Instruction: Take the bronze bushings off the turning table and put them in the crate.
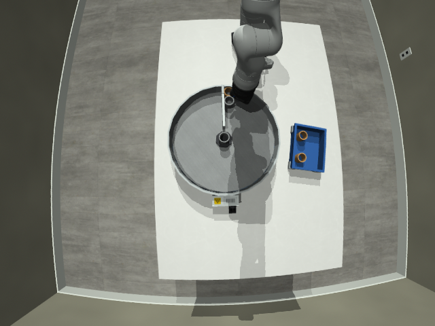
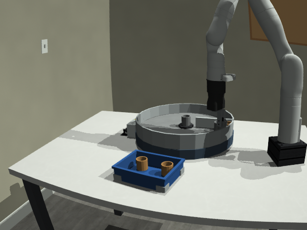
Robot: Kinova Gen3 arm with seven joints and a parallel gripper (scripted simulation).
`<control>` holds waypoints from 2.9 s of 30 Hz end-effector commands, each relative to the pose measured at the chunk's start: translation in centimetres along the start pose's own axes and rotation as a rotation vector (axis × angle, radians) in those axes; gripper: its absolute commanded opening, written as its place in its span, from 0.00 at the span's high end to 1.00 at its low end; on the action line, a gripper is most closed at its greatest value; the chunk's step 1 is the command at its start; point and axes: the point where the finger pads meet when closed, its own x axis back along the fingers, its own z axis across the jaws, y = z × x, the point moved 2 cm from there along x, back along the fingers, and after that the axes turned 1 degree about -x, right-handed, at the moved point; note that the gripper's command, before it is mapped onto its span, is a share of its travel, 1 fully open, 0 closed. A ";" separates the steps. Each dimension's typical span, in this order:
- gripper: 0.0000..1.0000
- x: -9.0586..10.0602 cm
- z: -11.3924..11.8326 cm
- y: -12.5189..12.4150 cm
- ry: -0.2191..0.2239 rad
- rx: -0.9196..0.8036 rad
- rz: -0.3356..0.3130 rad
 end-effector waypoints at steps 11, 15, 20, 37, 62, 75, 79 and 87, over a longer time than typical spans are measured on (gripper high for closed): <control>1.00 0.8 0.0 0.0 0.001 0.000 -0.001; 1.00 0.8 0.0 0.0 0.001 0.000 -0.001; 1.00 1.2 0.0 0.0 0.001 0.000 -0.001; 1.00 2.0 0.0 0.0 0.000 0.000 -0.001; 1.00 4.9 0.0 0.0 0.001 0.000 -0.001; 1.00 7.5 0.0 0.0 0.001 0.000 -0.001; 1.00 7.5 0.0 0.0 0.001 0.000 -0.001; 1.00 7.5 0.5 2.3 0.000 0.000 -0.001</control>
